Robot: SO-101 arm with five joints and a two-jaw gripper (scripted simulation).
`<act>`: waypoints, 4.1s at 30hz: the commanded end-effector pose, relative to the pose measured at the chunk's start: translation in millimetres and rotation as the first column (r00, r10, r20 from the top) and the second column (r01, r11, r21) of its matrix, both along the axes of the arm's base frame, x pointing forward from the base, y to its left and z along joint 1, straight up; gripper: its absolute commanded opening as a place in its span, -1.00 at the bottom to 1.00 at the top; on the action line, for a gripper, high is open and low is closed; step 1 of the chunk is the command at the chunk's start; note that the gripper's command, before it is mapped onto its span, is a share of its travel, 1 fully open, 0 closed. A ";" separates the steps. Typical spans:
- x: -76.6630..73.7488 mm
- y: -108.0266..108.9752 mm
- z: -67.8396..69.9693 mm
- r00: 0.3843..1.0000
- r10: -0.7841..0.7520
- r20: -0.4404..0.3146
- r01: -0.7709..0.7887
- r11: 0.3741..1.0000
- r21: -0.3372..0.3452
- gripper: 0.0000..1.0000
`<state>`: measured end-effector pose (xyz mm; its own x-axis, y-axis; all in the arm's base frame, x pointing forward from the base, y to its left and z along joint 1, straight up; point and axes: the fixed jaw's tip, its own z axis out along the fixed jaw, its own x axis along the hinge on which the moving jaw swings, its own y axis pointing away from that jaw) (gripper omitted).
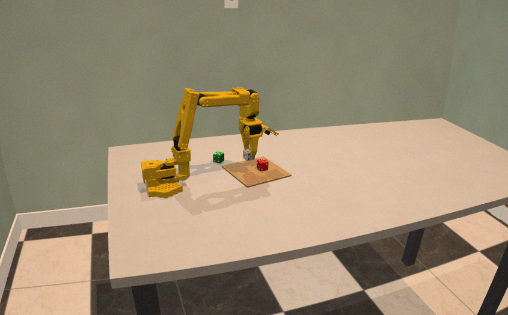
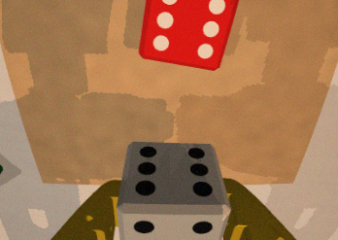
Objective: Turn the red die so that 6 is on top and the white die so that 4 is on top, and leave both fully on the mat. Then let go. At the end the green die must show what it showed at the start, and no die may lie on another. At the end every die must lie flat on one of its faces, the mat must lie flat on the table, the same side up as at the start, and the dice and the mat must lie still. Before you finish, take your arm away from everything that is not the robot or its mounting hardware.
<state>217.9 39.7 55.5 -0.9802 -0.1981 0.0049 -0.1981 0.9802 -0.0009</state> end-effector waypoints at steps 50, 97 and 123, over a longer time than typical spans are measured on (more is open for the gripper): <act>5.7 2.4 -6.4 0.998 -0.004 0.065 0.003 1.000 0.011 -1.00; 6.6 2.6 -24.3 0.998 -0.004 0.065 0.003 1.000 0.011 -1.00; 7.0 2.6 -30.9 0.998 -0.004 0.065 0.003 1.000 0.011 -1.00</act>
